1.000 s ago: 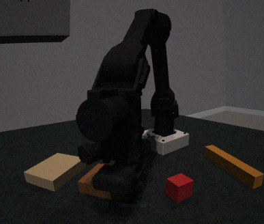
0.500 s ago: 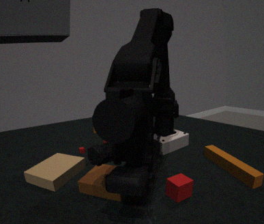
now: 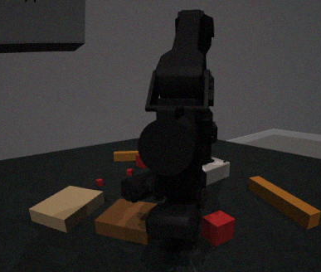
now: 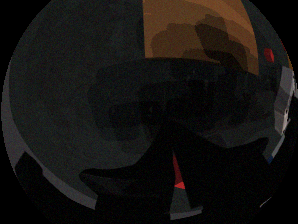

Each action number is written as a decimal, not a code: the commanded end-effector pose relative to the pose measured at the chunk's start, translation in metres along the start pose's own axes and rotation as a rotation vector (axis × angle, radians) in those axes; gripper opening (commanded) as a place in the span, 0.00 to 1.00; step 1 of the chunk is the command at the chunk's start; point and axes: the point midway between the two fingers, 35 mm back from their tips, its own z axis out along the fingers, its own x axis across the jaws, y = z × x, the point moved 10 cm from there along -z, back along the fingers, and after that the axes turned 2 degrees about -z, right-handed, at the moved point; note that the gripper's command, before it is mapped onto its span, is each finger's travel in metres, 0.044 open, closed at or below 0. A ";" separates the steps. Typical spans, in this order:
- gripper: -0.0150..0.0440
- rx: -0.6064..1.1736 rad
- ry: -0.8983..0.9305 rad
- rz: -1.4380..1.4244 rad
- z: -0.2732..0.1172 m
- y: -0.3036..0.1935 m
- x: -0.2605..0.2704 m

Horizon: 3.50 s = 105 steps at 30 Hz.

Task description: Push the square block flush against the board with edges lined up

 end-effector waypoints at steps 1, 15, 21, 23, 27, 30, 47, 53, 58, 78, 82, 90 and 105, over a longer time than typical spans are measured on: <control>0.25 -0.002 0.001 0.003 -0.026 0.001 0.002; 0.25 -0.004 0.012 -0.146 -0.050 0.011 0.007; 0.25 -0.006 0.010 -0.352 -0.051 0.025 0.013; 0.25 -0.007 0.009 -0.420 -0.052 0.029 0.014; 0.25 -0.009 0.007 -0.557 -0.052 0.039 0.018; 0.25 -0.010 0.006 -0.659 -0.053 0.046 0.020; 0.25 -0.013 -0.003 -1.241 -0.055 0.090 0.030; 0.25 -0.012 -0.006 -1.446 -0.056 0.106 0.032; 0.25 -0.012 -0.007 -1.496 -0.056 0.110 0.033; 0.25 -0.012 -0.007 -1.496 -0.001 0.110 0.030; 0.25 -0.012 -0.008 -1.496 -0.001 0.110 0.026; 0.25 -0.011 -0.008 -1.496 -0.001 0.109 0.017; 0.25 -0.010 -0.009 -1.496 0.000 0.107 0.000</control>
